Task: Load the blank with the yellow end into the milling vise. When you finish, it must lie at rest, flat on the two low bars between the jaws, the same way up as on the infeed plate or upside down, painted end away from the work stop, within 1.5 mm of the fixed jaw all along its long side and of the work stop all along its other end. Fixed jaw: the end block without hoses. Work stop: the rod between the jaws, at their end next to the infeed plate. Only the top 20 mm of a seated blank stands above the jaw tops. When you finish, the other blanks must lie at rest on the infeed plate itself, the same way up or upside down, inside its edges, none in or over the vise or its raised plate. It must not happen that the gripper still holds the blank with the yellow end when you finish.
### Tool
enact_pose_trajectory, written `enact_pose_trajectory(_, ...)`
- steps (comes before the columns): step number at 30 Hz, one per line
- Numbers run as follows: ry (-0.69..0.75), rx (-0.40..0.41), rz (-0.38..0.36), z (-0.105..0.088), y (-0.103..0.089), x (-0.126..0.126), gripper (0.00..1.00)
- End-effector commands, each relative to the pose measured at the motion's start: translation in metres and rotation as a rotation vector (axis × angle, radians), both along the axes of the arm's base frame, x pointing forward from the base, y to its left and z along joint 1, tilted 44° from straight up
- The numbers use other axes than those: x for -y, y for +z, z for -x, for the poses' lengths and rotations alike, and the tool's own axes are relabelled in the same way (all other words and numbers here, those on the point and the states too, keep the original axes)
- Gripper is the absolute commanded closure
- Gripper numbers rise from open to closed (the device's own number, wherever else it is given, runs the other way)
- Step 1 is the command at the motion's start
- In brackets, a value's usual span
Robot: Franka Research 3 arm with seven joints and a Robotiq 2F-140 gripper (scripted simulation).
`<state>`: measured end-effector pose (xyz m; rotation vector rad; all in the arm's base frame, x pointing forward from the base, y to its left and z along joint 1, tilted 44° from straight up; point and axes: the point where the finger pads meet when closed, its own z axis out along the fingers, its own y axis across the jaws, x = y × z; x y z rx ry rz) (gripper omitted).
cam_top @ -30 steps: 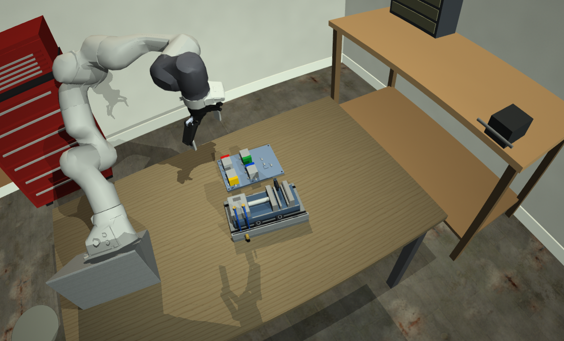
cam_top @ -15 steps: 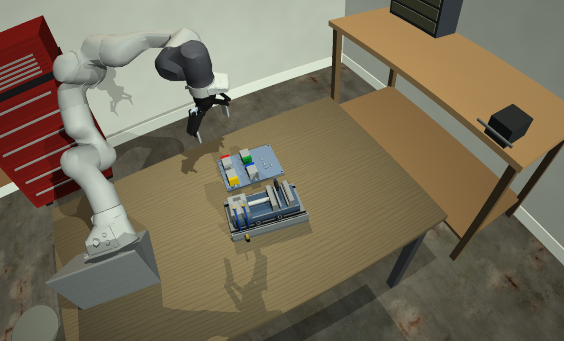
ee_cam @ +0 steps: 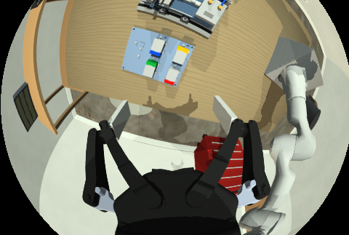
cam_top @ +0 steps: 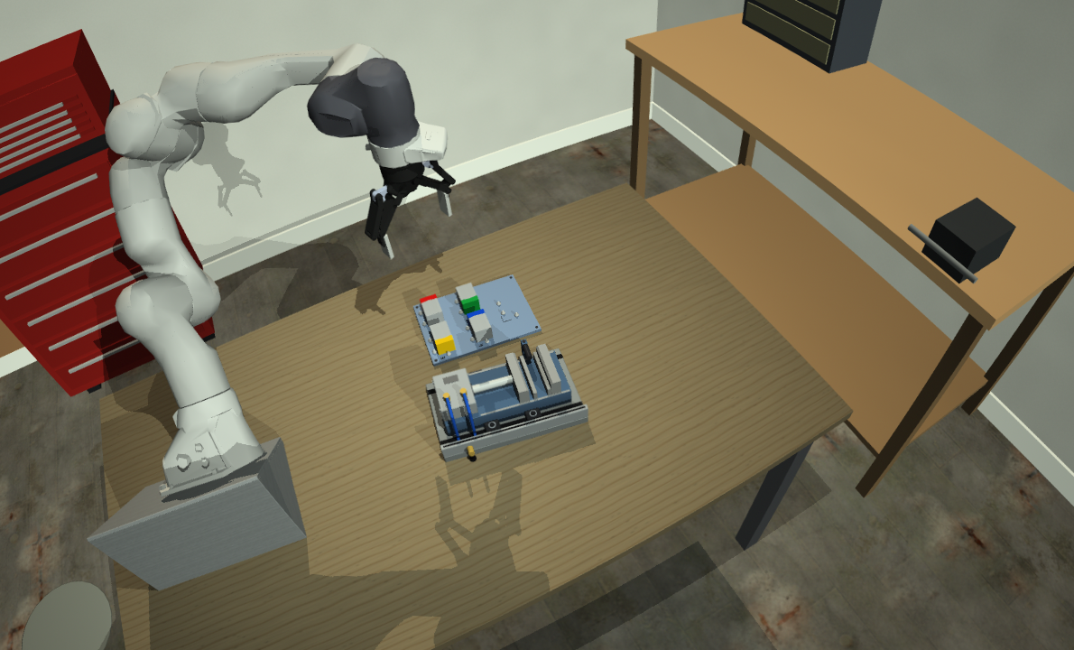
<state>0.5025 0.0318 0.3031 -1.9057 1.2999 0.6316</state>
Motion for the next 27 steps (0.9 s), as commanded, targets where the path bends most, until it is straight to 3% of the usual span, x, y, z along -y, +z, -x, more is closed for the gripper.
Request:
enact_pose_trajectory(1, -0.073, -0.091, 0.017, -0.003, -0.003, 0.004, 0.0)
enact_pose_trajectory(6, -0.056, -0.07, 0.025, -0.008, 0.0, 0.0, 0.0)
enact_pose_trajectory(10, -0.16, -0.205, 0.092, -0.036, 0.008, -0.009, 0.0)
enact_pose_trajectory(23, -0.141, -0.184, 0.097, -0.04, 0.01, -0.012, 0.0)
enact_pose_trajectory(27, -0.249, -0.321, 0.15, -0.062, 0.014, -0.016, 0.0)
